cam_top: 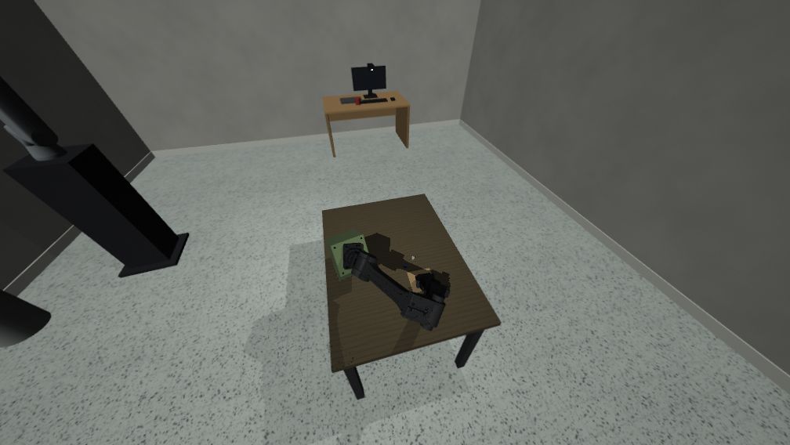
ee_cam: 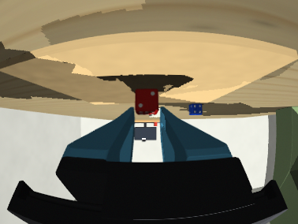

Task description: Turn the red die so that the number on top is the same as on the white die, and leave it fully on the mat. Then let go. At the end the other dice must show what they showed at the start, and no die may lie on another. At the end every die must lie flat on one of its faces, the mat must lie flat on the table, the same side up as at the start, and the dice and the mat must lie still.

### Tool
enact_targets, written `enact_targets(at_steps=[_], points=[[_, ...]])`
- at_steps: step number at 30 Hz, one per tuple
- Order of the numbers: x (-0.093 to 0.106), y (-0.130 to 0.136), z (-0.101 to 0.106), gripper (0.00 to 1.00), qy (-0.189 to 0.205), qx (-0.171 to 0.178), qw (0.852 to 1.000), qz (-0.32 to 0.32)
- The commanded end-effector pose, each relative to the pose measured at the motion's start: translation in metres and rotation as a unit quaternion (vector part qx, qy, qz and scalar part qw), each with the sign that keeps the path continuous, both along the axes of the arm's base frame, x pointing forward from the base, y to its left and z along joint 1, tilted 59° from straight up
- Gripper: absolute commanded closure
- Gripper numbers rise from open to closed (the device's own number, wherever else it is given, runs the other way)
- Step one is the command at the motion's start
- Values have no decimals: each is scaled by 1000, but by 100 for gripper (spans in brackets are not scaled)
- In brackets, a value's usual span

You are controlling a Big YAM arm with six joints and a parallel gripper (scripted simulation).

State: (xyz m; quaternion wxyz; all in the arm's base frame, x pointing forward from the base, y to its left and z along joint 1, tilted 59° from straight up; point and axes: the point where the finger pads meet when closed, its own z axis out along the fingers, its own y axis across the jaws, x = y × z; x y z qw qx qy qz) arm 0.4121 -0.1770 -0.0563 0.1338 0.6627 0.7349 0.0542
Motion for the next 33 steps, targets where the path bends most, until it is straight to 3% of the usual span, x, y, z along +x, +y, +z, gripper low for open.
enact_targets(at_steps=[1,5,6,33], points=[[2,0,-4,73,-2,0,1000,5],[2,0,-4,73,-2,0,1000,5],[2,0,-4,70,-2,0,1000,5],[2,0,-4,70,-2,0,1000,5]])
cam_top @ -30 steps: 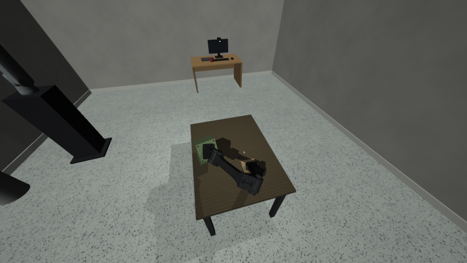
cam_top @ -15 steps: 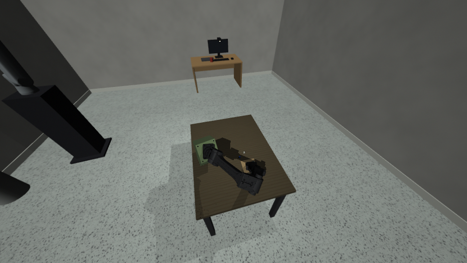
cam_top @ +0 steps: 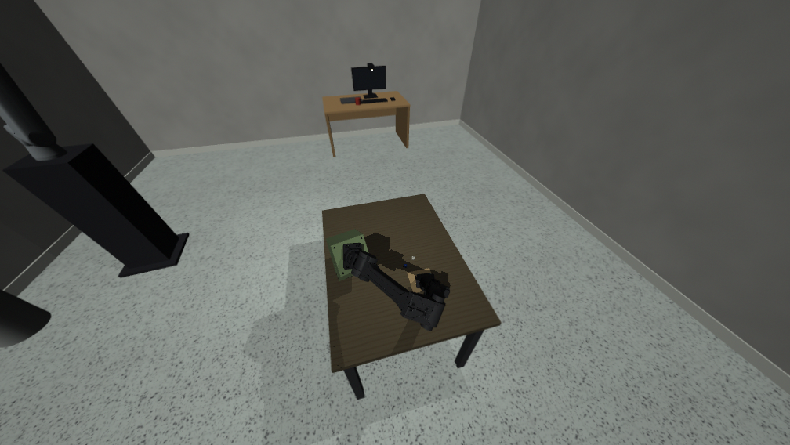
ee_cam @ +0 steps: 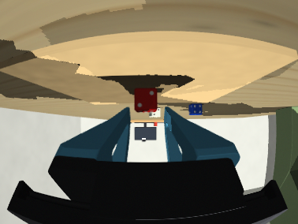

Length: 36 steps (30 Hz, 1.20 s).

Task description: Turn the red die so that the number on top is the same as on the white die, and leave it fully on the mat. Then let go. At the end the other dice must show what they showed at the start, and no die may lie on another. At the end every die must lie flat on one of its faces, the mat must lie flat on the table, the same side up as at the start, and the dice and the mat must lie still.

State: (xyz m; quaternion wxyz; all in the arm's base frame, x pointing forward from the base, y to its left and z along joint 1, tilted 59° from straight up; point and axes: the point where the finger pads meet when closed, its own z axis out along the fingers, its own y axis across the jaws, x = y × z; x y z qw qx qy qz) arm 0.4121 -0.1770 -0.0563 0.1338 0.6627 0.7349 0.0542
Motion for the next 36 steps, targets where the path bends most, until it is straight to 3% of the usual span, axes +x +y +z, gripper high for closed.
enact_targets(at_steps=[1,16,21,26,36], points=[[2,0,-4,70,-2,0,1000,5],[2,0,-4,70,-2,0,1000,5],[2,0,8,70,-7,-2,1000,5],[-11,3,16,70,2,2,1000,4],[-17,5,50,70,-1,0,1000,3]])
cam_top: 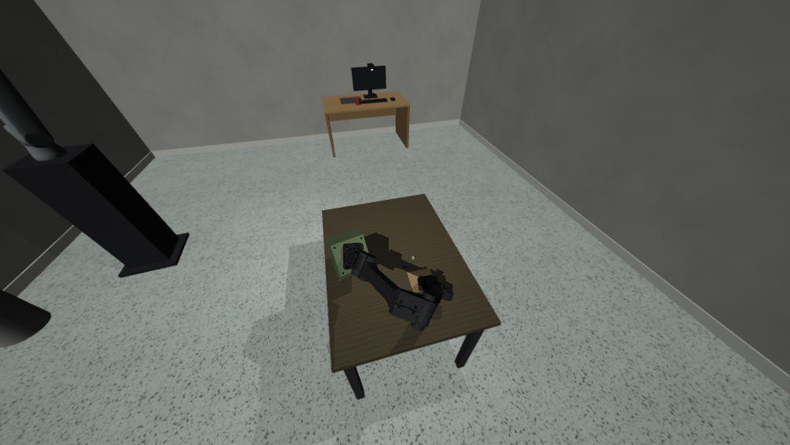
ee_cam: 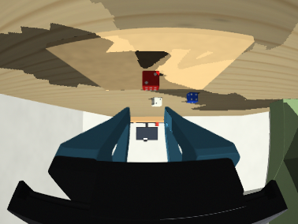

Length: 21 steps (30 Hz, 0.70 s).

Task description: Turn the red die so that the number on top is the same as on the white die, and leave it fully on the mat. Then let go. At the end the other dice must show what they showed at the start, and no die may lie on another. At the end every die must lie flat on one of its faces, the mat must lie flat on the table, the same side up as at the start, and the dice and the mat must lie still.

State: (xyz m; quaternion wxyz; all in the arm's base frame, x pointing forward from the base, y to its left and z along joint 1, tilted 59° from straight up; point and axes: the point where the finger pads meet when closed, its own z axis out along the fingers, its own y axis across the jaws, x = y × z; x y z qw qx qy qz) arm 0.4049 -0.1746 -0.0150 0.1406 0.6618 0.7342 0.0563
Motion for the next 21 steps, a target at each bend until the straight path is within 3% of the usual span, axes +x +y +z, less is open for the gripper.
enact_targets(at_steps=[1,9,21], points=[[-10,2,8,70,5,3,1000,3],[-8,5,11,70,6,4,1000,5],[-14,37,27,70,5,3,1000,7]])
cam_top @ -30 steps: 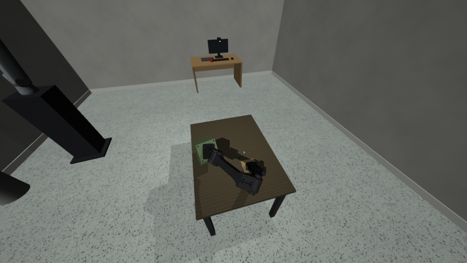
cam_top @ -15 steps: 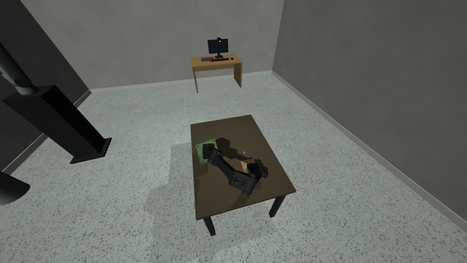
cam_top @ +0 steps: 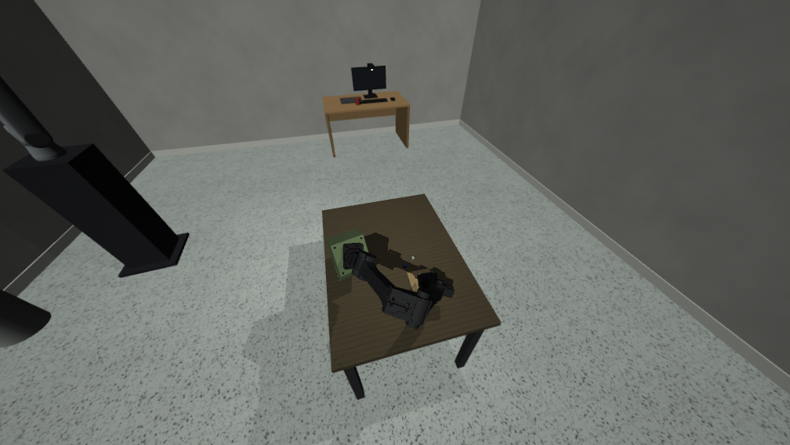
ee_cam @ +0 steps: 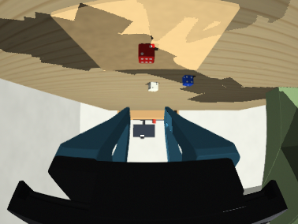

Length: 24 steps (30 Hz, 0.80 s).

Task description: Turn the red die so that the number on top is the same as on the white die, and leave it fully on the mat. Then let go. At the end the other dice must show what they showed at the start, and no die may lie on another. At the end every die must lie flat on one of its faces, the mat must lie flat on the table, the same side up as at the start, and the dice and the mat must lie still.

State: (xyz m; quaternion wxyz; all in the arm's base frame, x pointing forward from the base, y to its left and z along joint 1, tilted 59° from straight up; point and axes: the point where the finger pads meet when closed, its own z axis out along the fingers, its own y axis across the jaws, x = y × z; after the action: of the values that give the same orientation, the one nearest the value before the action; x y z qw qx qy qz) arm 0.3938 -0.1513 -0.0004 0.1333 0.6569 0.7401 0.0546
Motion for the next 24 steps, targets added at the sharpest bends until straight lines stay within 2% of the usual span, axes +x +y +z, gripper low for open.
enact_targets(at_steps=[1,8,11,13,17,20,22,24], points=[[-4,17,14,70,-2,1,1000,-1],[-9,36,27,70,-3,0,1000,-1],[-10,25,30,70,-6,-1,1000,-16],[-12,28,21,70,6,3,1000,-14],[-8,37,16,70,6,-7,1000,-4],[-7,40,4,70,19,-56,998,-21],[-7,44,-5,70,28,-113,992,-40],[-7,49,-12,70,27,-186,980,-60]])
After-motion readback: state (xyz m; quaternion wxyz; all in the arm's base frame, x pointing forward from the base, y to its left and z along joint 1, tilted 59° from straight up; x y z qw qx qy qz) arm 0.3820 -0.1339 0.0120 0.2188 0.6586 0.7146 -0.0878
